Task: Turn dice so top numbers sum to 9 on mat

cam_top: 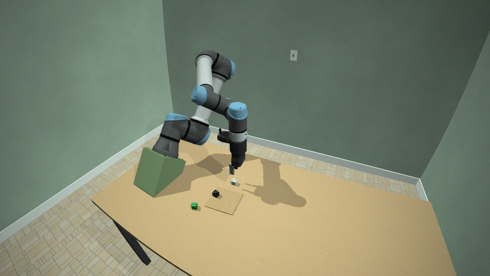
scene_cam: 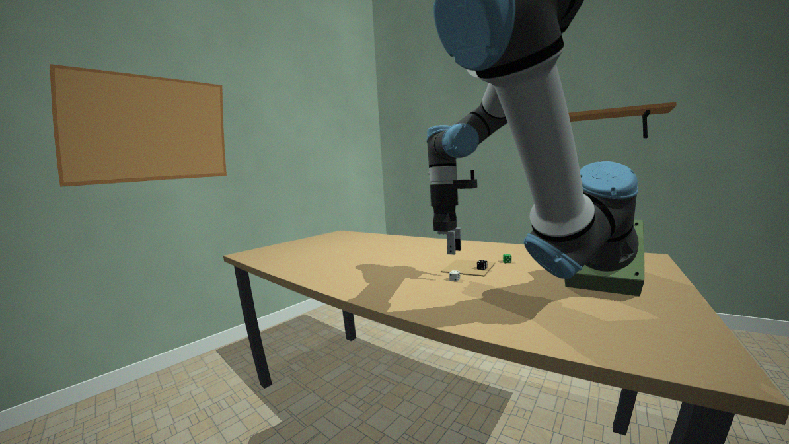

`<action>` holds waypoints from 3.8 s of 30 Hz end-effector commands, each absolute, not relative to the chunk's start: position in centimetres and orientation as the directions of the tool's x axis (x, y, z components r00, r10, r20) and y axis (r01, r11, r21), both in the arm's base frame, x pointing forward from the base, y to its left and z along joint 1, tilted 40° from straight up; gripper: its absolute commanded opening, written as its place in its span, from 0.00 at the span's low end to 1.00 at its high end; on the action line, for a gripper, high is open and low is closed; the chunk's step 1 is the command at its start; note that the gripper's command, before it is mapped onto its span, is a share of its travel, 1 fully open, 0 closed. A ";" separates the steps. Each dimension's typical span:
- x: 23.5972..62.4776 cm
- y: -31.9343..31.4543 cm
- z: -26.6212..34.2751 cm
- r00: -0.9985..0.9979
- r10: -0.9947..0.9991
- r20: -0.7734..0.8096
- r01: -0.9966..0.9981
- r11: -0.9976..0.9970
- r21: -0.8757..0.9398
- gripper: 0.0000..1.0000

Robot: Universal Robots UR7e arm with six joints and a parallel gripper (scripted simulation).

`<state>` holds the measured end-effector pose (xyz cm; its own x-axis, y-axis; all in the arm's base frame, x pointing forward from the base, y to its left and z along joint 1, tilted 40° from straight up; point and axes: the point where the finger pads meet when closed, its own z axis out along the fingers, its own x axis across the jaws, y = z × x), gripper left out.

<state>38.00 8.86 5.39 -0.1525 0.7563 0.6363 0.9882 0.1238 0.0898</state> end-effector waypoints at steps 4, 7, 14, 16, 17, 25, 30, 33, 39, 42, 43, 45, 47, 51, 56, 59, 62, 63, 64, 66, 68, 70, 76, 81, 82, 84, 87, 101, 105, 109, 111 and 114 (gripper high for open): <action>38.0 9.2 5.0 -0.152 0.757 0.635 0.988 0.123 0.090 0.79; 38.0 9.4 4.7 -0.152 0.757 0.635 0.988 0.123 0.090 0.79; 38.0 10.0 3.9 -0.152 0.757 0.635 0.988 0.123 0.090 0.79; 38.0 10.2 3.7 -0.152 0.757 0.635 0.988 0.123 0.090 0.79; 38.0 10.3 3.5 -0.152 0.757 0.635 0.988 0.123 0.090 0.79; 38.1 10.9 2.8 -0.152 0.757 0.635 0.988 0.123 0.090 0.79; 38.1 11.4 2.3 -0.152 0.757 0.635 0.988 0.123 0.090 0.79; 38.1 11.6 2.0 -0.152 0.757 0.635 0.988 0.123 0.090 0.79; 38.1 11.8 1.8 -0.152 0.757 0.635 0.988 0.123 0.090 0.79; 38.1 11.9 1.7 -0.152 0.757 0.635 0.988 0.123 0.090 0.79; 38.1 11.9 1.6 -0.152 0.757 0.635 0.988 0.123 0.090 0.79; 38.1 11.9 1.6 -0.152 0.757 0.635 0.988 0.123 0.090 0.79; 38.1 11.9 1.6 -0.152 0.757 0.635 0.988 0.123 0.090 0.79; 38.1 11.9 1.6 -0.152 0.757 0.635 0.988 0.123 0.090 0.79; 38.1 11.9 1.6 -0.152 0.757 0.635 0.988 0.123 0.090 0.79; 38.1 11.9 1.6 -0.152 0.757 0.635 0.988 0.123 0.090 0.79; 38.1 11.9 1.6 -0.152 0.757 0.635 0.988 0.123 0.090 0.79; 38.1 11.9 1.6 -0.152 0.757 0.635 0.988 0.123 0.090 0.79; 38.1 11.9 1.6 -0.152 0.757 0.635 0.988 0.123 0.090 0.79; 38.1 11.9 1.6 -0.152 0.757 0.635 0.988 0.123 0.090 0.79; 38.1 11.9 1.6 -0.152 0.757 0.635 0.988 0.123 0.090 0.79; 38.1 11.9 1.6 -0.152 0.757 0.635 0.988 0.123 0.090 0.79; 38.1 11.9 1.6 -0.152 0.757 0.635 0.988 0.123 0.090 0.79; 38.1 11.9 1.6 -0.152 0.757 0.635 0.988 0.123 0.090 0.79; 38.1 11.9 1.6 -0.152 0.757 0.635 0.988 0.123 0.090 0.79; 38.1 11.9 1.6 -0.152 0.757 0.635 0.988 0.123 0.090 0.79; 38.1 12.0 1.5 -0.152 0.757 0.635 0.988 0.123 0.090 0.79; 38.0 12.8 0.5 -0.152 0.757 0.635 0.988 0.123 0.090 0.79; 38.0 13.2 0.1 -0.152 0.757 0.635 0.988 0.123 0.090 0.79; 38.0 13.5 -0.3 -0.152 0.757 0.635 0.988 0.123 0.090 0.79; 38.0 13.7 -0.5 -0.152 0.757 0.635 0.988 0.123 0.090 0.79; 38.0 13.9 -0.7 -0.152 0.757 0.635 0.988 0.123 0.090 0.79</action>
